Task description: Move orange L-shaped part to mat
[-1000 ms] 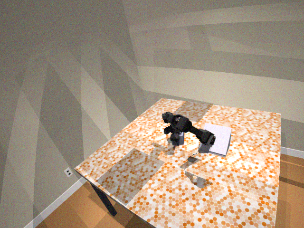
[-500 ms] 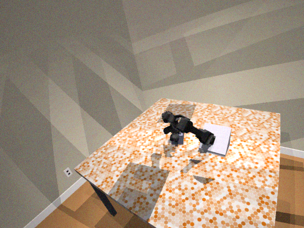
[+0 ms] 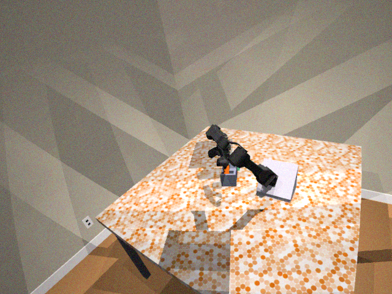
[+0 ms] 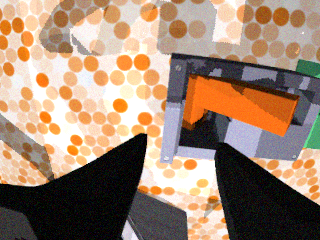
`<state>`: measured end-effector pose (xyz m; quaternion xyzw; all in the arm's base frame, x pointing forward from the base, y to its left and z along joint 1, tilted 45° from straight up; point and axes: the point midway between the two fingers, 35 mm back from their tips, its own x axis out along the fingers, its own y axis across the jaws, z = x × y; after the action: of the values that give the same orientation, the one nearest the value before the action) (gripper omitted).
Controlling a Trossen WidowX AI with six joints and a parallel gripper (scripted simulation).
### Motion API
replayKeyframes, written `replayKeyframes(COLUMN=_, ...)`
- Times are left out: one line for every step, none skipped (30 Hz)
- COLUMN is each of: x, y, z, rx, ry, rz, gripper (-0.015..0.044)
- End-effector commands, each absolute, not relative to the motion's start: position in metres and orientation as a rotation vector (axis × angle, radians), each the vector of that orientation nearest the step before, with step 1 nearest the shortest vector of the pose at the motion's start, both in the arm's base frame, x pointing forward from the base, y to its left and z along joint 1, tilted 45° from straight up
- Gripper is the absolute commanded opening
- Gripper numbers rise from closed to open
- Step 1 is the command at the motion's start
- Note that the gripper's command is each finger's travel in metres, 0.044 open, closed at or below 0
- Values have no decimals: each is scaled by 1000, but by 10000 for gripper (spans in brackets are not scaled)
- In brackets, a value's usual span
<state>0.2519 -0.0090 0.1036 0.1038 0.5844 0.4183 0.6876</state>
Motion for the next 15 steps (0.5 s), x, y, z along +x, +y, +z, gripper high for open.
replayKeyframes(x=251, y=-13, z=108, rx=225, ry=1317, rz=949, gripper=180)
replayKeyframes(x=252, y=-11, z=105, rx=233, ry=1309, rz=938, gripper=180)
replayKeyframes(x=252, y=-11, z=105, rx=233, ry=1309, rz=938, gripper=180)
replayKeyframes(x=252, y=-11, z=105, rx=233, ry=1309, rz=938, gripper=180)
replayKeyframes(x=252, y=-11, z=105, rx=233, ry=1309, rz=938, gripper=180)
replayKeyframes(x=252, y=-11, z=105, rx=233, ry=1309, rz=938, gripper=180)
replayKeyframes(x=252, y=-11, z=105, rx=233, ry=1309, rz=938, gripper=180)
replayKeyframes(x=252, y=-11, z=105, rx=233, ry=1309, rz=938, gripper=180)
replayKeyframes(x=252, y=-11, z=105, rx=233, ry=1309, rz=938, gripper=180)
replayKeyframes(x=252, y=-11, z=105, rx=233, ry=1309, rz=938, gripper=180)
replayKeyframes(x=252, y=-11, z=105, rx=233, ry=1309, rz=938, gripper=180)
replayKeyframes(x=252, y=-11, z=105, rx=233, ry=1309, rz=938, gripper=180)
replayKeyframes(x=252, y=-11, z=105, rx=233, ry=1309, rz=938, gripper=180)
replayKeyframes(x=252, y=-11, z=105, rx=233, ry=1309, rz=938, gripper=180)
replayKeyframes(x=252, y=-11, z=105, rx=233, ry=1309, rz=938, gripper=180)
